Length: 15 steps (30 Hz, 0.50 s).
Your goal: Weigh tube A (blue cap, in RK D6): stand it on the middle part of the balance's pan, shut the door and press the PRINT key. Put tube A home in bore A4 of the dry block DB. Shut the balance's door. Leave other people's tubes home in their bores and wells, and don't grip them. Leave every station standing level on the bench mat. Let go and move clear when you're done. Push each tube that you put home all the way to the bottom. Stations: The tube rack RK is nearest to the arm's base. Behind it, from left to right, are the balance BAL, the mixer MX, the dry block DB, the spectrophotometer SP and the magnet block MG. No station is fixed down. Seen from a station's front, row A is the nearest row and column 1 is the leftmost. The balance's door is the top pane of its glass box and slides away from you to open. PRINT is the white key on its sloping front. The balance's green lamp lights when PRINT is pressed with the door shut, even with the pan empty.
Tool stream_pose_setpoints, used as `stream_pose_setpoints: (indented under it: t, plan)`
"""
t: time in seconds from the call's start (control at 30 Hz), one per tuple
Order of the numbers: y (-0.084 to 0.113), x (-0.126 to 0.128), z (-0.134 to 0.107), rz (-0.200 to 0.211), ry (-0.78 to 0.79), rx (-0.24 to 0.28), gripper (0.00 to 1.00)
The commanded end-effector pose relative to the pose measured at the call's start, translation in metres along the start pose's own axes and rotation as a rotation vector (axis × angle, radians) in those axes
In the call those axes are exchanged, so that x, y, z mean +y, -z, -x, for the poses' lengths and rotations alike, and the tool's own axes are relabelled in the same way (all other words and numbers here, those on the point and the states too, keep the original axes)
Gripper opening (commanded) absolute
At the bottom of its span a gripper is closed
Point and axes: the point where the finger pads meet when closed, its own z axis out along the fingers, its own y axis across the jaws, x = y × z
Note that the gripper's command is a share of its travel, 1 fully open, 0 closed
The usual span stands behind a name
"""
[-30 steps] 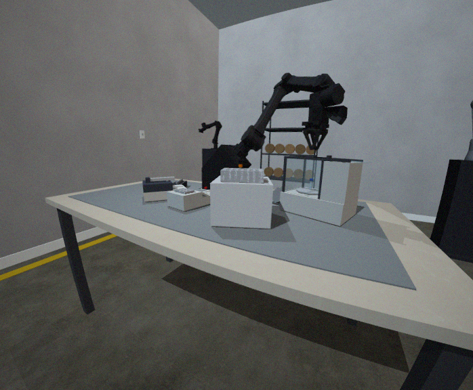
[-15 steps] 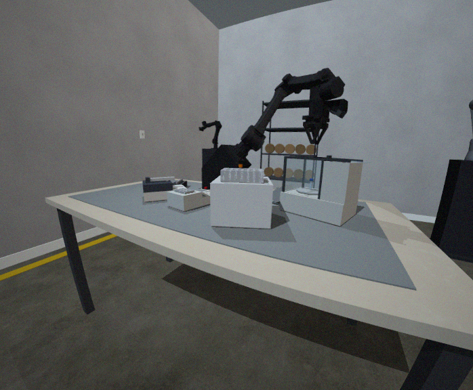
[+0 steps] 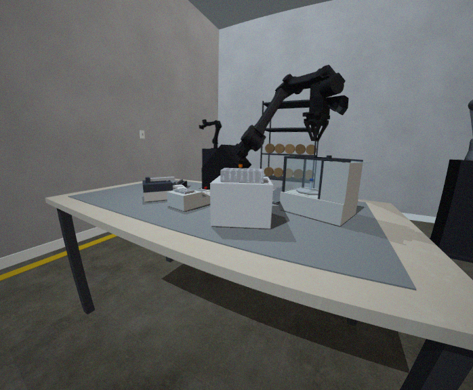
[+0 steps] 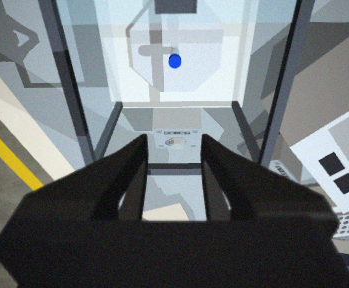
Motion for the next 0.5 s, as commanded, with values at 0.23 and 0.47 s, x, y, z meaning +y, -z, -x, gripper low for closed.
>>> stream_pose_setpoints:
  t: [0.23,0.47]
  plan:
    - [0.014,0.004,0.034,-0.005,-0.149,-0.019,0.30]
    - [0.024,0.011,0.036,-0.011,-0.295,-0.048,0.30]
